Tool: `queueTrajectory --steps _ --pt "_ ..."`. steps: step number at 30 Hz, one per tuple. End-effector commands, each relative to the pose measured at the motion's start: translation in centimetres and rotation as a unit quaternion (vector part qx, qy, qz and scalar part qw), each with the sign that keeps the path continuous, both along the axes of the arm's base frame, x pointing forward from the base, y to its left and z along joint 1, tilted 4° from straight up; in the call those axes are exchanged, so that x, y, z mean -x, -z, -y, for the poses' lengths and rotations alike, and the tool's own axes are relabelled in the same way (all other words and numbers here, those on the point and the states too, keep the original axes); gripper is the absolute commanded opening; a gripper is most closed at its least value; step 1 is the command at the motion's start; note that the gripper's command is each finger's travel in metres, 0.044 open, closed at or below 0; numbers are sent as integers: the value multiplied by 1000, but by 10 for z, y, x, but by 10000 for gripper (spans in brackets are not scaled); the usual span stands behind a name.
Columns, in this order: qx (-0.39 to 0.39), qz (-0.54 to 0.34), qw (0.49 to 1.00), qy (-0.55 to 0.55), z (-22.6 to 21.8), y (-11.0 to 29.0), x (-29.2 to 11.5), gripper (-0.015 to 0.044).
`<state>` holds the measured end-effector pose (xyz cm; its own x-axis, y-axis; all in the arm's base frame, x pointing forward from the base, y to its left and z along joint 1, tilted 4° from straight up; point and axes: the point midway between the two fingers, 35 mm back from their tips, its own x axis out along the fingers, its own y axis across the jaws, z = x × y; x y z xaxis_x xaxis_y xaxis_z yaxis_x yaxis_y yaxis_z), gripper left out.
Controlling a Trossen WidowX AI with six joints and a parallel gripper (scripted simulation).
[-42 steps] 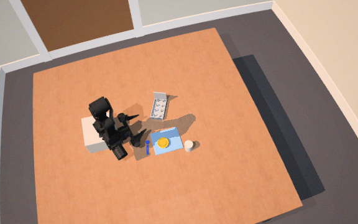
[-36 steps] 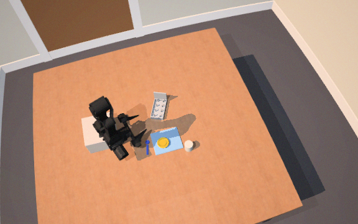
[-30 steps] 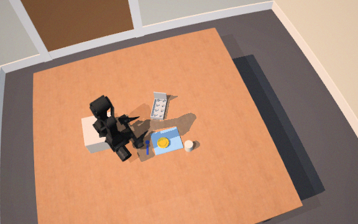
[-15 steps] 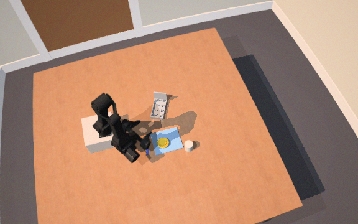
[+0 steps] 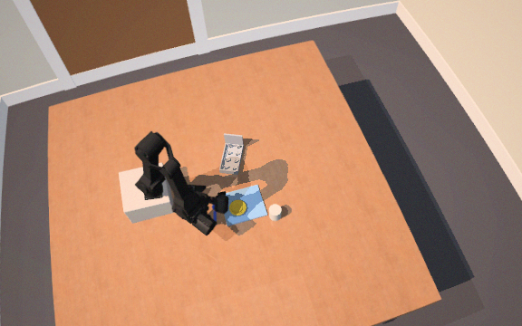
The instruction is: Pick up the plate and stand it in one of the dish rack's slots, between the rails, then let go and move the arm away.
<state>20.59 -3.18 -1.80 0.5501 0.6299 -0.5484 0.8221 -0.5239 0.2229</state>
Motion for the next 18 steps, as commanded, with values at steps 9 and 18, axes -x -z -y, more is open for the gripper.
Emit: queueTrajectory --steps 9,18 --pt "139 40 981 -130 11 5 -13 400" --pt "225 64 945 -229 17 5 -23 400"
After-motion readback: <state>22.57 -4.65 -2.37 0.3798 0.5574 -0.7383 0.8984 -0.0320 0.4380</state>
